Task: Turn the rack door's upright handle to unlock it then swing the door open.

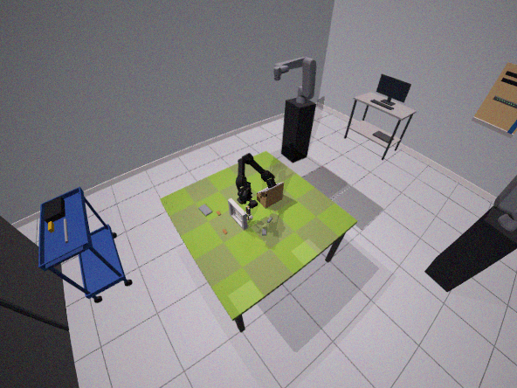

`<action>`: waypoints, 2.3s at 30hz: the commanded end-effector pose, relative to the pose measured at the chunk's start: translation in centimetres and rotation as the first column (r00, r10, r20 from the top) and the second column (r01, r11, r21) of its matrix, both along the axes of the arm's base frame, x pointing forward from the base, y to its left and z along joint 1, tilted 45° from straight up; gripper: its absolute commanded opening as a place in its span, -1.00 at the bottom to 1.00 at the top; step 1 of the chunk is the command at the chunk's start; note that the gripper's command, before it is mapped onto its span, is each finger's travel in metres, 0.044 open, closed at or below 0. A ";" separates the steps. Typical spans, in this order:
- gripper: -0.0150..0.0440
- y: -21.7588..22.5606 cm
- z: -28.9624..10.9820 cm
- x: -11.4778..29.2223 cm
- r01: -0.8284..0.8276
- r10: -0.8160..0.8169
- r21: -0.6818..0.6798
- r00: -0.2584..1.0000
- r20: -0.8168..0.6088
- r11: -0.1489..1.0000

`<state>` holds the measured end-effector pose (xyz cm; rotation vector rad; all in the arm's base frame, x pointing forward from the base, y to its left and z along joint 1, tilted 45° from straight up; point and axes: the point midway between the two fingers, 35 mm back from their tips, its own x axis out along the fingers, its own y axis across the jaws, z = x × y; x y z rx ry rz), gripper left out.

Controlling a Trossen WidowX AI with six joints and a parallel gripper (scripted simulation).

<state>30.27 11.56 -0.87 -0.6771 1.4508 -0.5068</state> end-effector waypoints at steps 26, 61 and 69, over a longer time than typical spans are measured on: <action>0.52 -3.4 -3.4 0.4 -0.002 0.002 -0.007 1.000 -0.002 1.000; -0.40 -4.5 -4.4 0.4 -0.008 0.008 -0.009 1.000 -0.007 1.000; -0.40 -4.5 -4.4 0.4 -0.266 0.257 -0.001 0.933 -0.254 0.964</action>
